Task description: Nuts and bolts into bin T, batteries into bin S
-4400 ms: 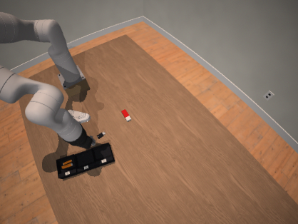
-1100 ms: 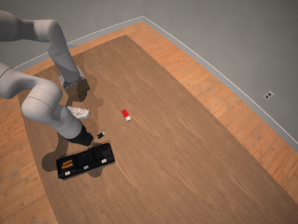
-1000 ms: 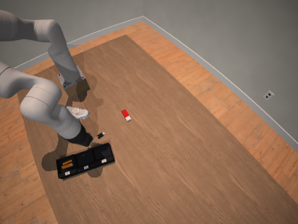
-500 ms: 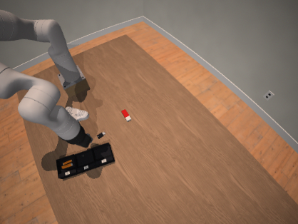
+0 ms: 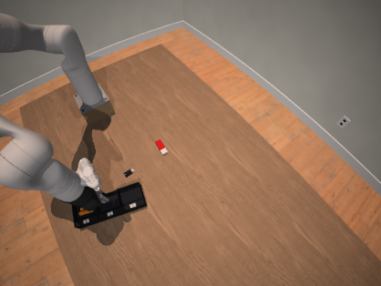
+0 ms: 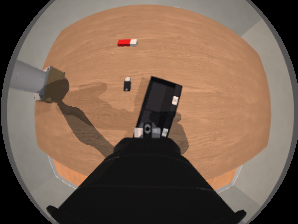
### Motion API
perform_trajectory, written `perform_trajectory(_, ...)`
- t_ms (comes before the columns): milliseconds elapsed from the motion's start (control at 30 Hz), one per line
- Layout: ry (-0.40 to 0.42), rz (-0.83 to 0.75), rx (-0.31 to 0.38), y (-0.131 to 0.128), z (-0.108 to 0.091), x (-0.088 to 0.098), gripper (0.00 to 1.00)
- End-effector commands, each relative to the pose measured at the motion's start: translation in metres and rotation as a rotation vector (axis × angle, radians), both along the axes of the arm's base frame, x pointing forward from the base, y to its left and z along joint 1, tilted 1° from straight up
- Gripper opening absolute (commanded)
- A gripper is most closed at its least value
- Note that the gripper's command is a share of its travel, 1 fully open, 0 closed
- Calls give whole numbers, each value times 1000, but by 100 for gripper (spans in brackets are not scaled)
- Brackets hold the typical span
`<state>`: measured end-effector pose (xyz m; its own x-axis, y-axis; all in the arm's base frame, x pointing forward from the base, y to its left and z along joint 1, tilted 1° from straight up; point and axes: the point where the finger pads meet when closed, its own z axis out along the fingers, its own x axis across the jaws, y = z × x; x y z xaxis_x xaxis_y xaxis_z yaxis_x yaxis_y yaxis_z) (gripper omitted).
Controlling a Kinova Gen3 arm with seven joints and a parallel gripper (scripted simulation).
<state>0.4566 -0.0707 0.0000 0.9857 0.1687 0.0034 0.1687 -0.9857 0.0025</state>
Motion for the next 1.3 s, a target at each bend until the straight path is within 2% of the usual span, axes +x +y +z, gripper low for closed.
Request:
perform_trajectory(0,-7,-109,-4,-4,1,6,34)
perform_trajectory(33,-7,-159,-4,-4,1,6,34)
perform_trajectory(100,-7,-159,-4,-4,1,6,34)
perform_trajectory(200,-8,-281,-3,-4,1,6,34)
perform_trajectory(667,-8,-281,-3,-4,1,6,34)
perform_trajectory(1267,-8,-281,-3,-4,-31,7,34)
